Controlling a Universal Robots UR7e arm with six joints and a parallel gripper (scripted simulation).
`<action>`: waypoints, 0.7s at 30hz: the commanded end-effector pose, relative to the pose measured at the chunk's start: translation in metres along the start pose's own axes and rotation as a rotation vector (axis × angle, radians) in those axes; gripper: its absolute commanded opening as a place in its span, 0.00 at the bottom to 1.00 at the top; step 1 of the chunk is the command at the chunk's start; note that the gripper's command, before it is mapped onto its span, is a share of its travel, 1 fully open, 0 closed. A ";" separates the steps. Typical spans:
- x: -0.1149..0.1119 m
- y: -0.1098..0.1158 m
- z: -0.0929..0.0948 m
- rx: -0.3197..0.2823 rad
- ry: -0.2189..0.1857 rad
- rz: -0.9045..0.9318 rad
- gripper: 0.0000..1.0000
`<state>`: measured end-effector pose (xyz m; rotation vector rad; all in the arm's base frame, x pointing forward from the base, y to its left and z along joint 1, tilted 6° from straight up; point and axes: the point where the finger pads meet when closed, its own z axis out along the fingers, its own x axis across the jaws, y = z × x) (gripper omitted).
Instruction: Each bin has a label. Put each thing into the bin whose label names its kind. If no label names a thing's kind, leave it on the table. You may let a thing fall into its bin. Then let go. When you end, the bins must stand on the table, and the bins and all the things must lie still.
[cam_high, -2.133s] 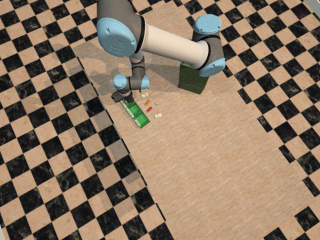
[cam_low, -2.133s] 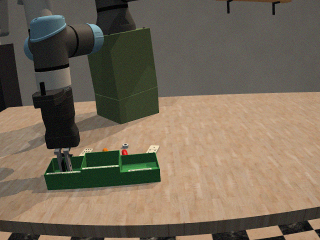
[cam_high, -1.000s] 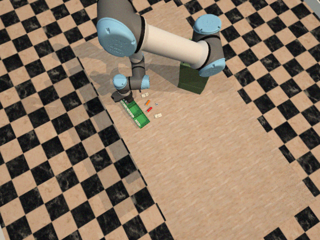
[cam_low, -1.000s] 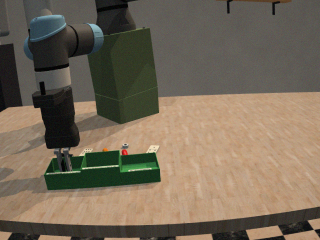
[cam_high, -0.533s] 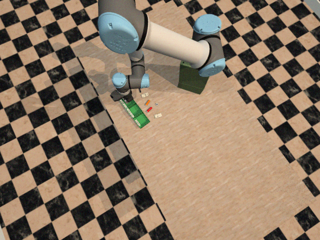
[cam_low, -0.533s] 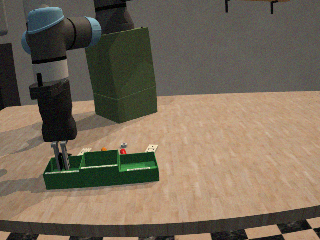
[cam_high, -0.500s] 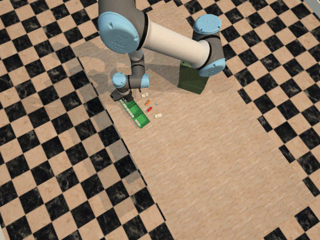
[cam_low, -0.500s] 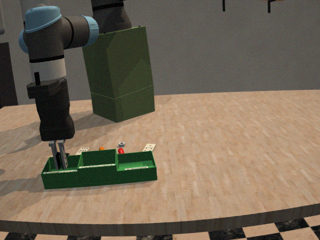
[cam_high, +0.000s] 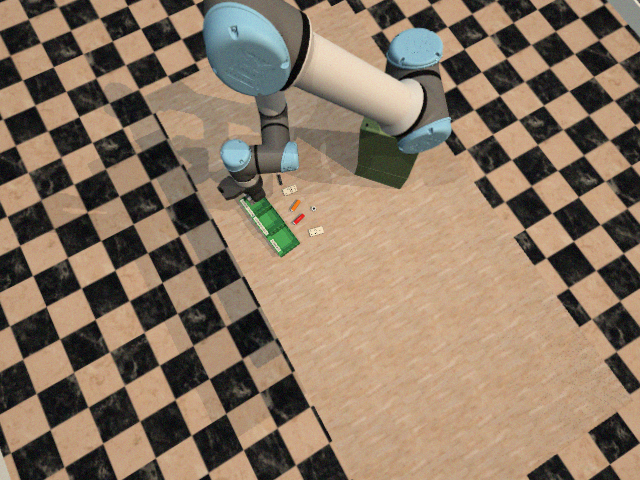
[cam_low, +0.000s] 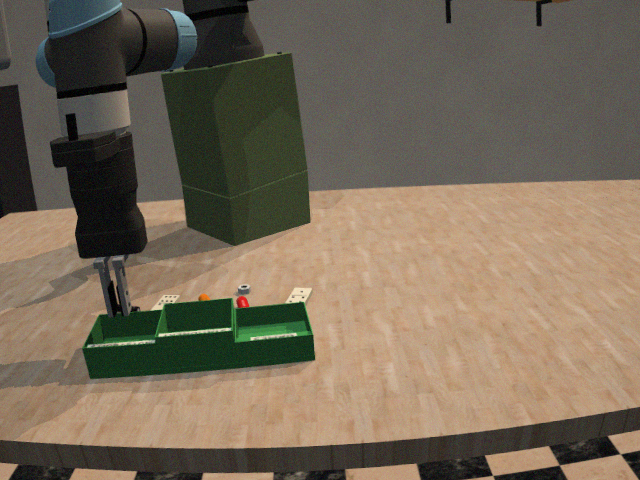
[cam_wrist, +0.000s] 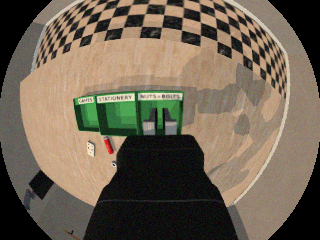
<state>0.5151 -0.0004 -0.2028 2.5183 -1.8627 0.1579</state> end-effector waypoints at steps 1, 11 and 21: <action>-0.001 0.000 -0.015 -0.002 0.000 -0.001 0.31; -0.017 0.001 -0.014 -0.004 -0.001 -0.002 0.31; -0.066 0.002 -0.014 -0.004 -0.001 -0.002 0.31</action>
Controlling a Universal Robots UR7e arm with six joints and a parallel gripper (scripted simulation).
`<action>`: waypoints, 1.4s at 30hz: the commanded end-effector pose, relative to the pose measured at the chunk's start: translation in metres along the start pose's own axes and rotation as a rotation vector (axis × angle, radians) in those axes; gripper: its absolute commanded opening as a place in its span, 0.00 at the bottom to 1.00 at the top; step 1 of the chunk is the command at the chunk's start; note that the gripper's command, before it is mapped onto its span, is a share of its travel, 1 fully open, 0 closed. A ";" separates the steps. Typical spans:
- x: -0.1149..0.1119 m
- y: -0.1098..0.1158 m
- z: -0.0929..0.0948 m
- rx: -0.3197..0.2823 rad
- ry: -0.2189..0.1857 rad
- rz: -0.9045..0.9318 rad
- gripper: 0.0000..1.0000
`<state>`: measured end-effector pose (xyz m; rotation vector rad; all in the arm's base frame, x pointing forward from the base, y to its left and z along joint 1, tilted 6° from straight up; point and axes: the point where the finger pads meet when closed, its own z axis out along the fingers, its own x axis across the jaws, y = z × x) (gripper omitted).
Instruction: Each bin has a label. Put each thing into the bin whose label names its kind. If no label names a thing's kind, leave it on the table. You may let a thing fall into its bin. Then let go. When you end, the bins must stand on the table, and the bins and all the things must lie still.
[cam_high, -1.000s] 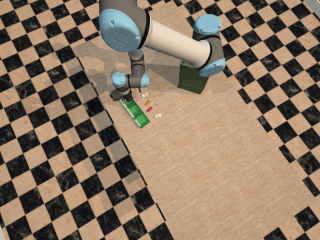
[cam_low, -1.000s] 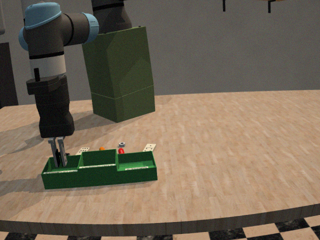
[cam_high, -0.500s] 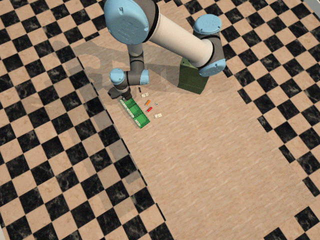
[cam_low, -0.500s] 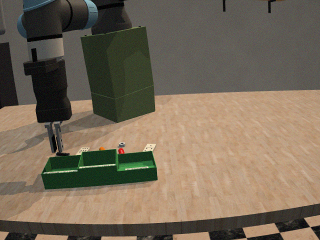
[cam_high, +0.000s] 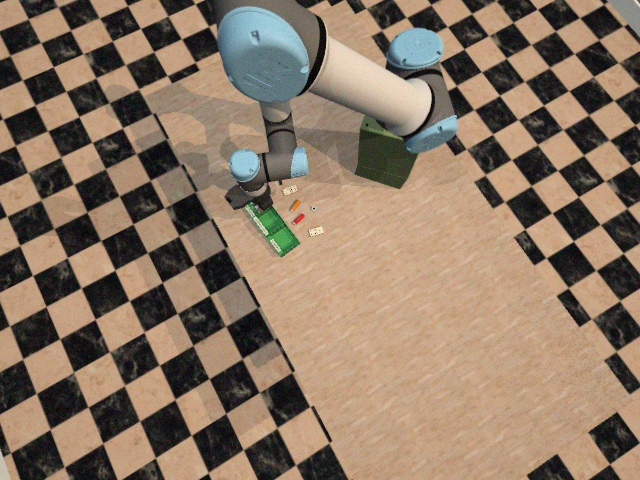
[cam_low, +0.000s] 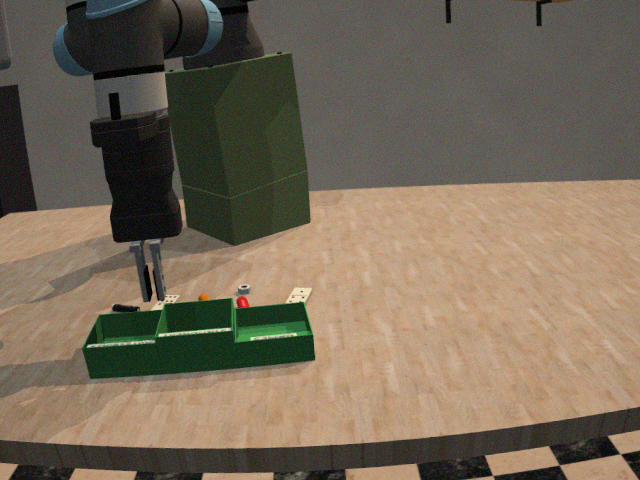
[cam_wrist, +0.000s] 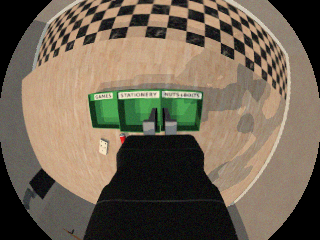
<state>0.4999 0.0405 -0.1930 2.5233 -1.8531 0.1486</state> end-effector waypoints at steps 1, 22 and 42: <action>-0.024 -0.001 0.000 0.001 0.003 0.005 0.31; -0.040 -0.004 0.021 0.006 0.005 0.008 0.31; -0.040 -0.004 0.059 0.007 0.005 0.007 0.31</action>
